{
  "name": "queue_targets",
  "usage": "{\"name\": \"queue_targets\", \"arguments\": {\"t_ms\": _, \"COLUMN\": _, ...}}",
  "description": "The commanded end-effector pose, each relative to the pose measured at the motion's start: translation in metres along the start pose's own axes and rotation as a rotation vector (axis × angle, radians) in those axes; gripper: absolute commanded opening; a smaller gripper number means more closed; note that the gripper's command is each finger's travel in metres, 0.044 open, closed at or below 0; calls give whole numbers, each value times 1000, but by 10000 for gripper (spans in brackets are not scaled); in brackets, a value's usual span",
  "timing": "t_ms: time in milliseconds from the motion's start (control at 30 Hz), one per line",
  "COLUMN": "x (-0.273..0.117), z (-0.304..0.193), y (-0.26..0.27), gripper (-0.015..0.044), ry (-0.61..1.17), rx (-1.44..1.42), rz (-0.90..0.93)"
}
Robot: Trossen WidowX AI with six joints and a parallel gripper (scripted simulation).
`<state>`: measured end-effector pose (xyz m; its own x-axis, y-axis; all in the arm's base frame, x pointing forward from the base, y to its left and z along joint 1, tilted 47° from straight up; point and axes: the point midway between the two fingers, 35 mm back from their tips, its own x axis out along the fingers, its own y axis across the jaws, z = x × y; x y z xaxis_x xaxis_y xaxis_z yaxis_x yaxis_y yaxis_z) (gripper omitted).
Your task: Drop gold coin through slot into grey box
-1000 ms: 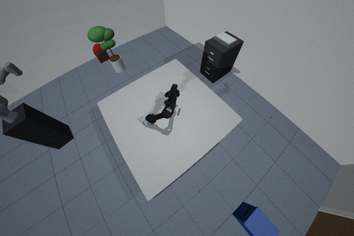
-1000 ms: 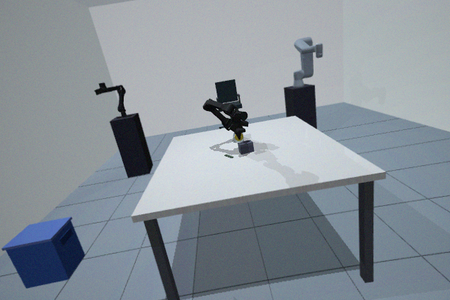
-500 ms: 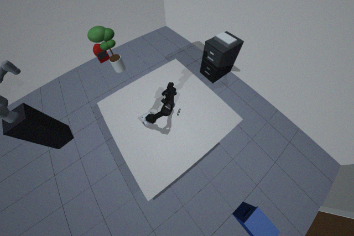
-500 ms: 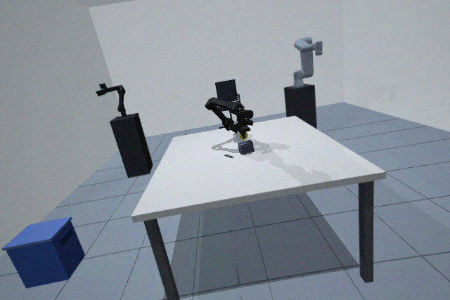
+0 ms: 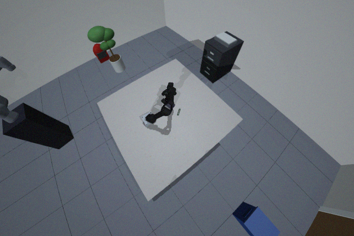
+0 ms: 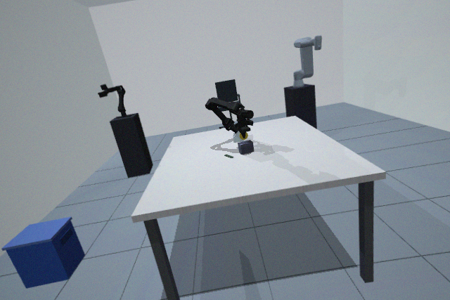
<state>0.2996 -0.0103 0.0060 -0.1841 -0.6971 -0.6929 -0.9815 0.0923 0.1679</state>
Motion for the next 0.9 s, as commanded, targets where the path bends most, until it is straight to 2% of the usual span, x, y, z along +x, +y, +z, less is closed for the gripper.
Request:
{"name": "queue_targets", "arguments": {"t_ms": 0, "x": 2, "z": 2, "y": 2, "gripper": 0, "ry": 0, "rx": -3, "rz": 0}}
{"name": "queue_targets", "arguments": {"t_ms": 867, "x": 6, "z": 4, "y": 2, "gripper": 0, "ry": 1, "rx": -3, "rz": -6}}
